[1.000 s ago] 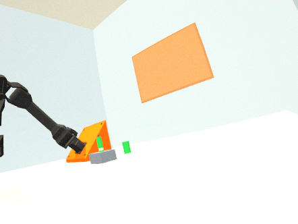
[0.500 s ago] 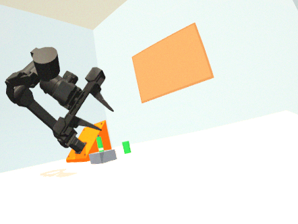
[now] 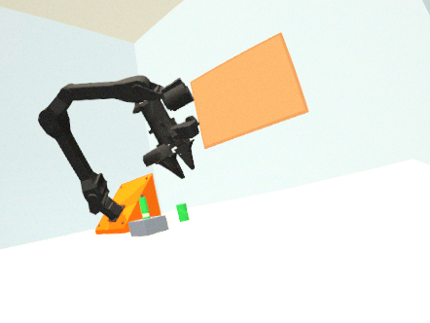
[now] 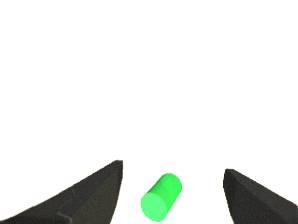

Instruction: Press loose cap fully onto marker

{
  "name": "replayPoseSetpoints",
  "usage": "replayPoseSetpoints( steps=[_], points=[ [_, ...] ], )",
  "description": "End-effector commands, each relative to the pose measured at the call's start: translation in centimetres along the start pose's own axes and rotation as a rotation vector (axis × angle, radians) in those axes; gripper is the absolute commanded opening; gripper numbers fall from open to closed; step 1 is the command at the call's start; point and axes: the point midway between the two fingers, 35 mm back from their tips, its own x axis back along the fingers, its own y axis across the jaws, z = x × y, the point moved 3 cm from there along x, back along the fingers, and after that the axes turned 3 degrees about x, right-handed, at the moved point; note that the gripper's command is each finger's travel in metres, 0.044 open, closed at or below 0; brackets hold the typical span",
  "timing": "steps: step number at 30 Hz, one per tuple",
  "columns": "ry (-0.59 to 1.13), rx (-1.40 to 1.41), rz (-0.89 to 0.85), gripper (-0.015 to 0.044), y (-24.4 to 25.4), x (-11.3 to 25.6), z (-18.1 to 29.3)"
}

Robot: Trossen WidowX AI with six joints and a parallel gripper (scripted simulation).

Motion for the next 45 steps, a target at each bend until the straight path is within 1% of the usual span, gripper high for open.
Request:
replayPoseSetpoints(
  steps=[1,4,6,12,16,20,23,45],
  points=[
    [0.109,0.253,0.168,0.025,3.7,-1.4,3.8],
    [0.182,0.465,0.321,0.025,6.1,-2.2,6.7],
    [0.197,0.513,0.359,0.025,6.5,-2.3,7.4],
    [0.197,0.513,0.359,0.025,6.4,-2.5,7.4],
    [0.197,0.513,0.36,0.025,5.2,-5.4,7.7],
    [0.197,0.513,0.36,0.025,5.1,-5.7,7.8],
    [0.197,0.513,0.36,0.025,4.6,-6.8,7.9],
    [0.196,0.513,0.361,0.025,3.4,-9.7,8.1]
  ],
)
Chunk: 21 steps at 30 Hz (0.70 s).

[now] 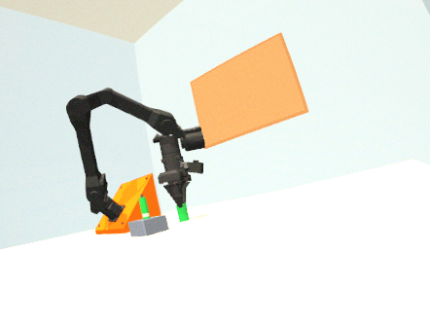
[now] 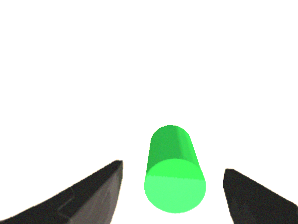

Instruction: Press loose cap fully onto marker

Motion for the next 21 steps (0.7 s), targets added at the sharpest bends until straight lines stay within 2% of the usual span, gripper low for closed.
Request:
replayPoseSetpoints(
  steps=[1,16,20,21],
  points=[
    [0.003,0.005,0.006,0.025,0.0,-0.7,0.1],
    [0.004,0.005,0.007,0.025,-0.1,-2.9,0.3],
    [0.004,0.005,0.007,0.0145,-0.1,-2.9,0.4],
    [0.004,0.005,0.007,0.0138,-0.1,-2.9,0.4]
  ],
)
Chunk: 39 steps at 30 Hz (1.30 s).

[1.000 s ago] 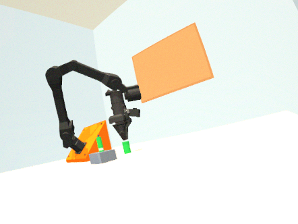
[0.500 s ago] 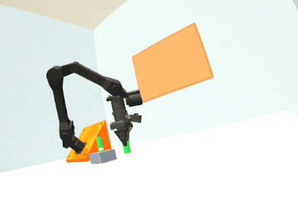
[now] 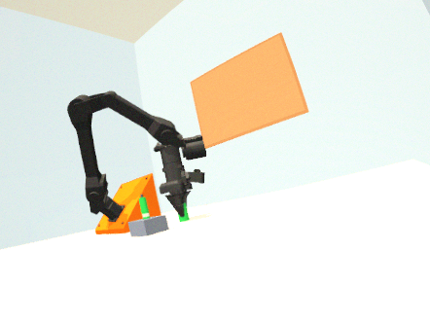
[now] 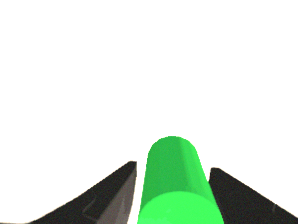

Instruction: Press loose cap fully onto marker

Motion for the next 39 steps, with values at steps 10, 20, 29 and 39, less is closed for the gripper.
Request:
replayPoseSetpoints(
  steps=[10,20,29,39],
  points=[
    [0.0,0.005,0.005,0.0032,0.0,0.1,0.0],
    [-0.001,0.005,0.004,0.0,0.0,2.9,-0.1],
    [-0.001,0.005,0.003,0.0,0.1,5.5,0.0],
    [-0.003,0.007,0.001,0.0,-2.2,7.0,0.4]
  ],
)
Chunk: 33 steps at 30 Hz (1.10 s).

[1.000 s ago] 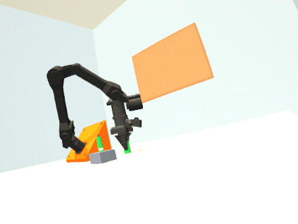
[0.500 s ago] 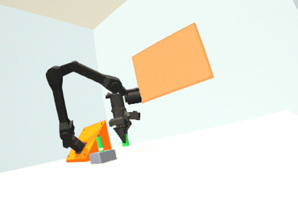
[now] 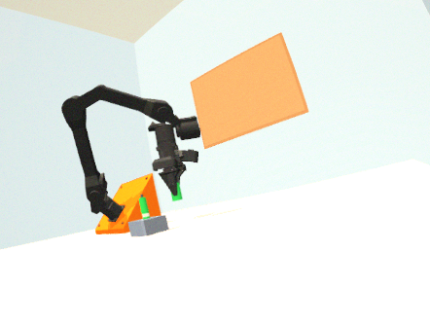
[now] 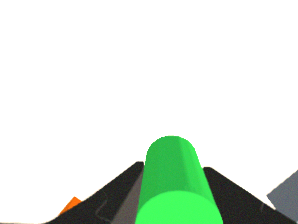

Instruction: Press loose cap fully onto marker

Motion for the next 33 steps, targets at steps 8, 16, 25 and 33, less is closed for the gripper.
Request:
replayPoseSetpoints(
  steps=[8,16,25,33],
  points=[
    [-0.015,-0.005,-0.004,0.0,-4.5,2.0,0.9],
    [-0.019,-0.006,-0.006,0.0,-7.6,3.0,2.3],
    [-0.013,-0.006,-0.001,0.0,-11.1,4.2,4.4],
    [-0.004,-0.006,0.006,0.0,-13.6,5.1,6.4]
  ],
)
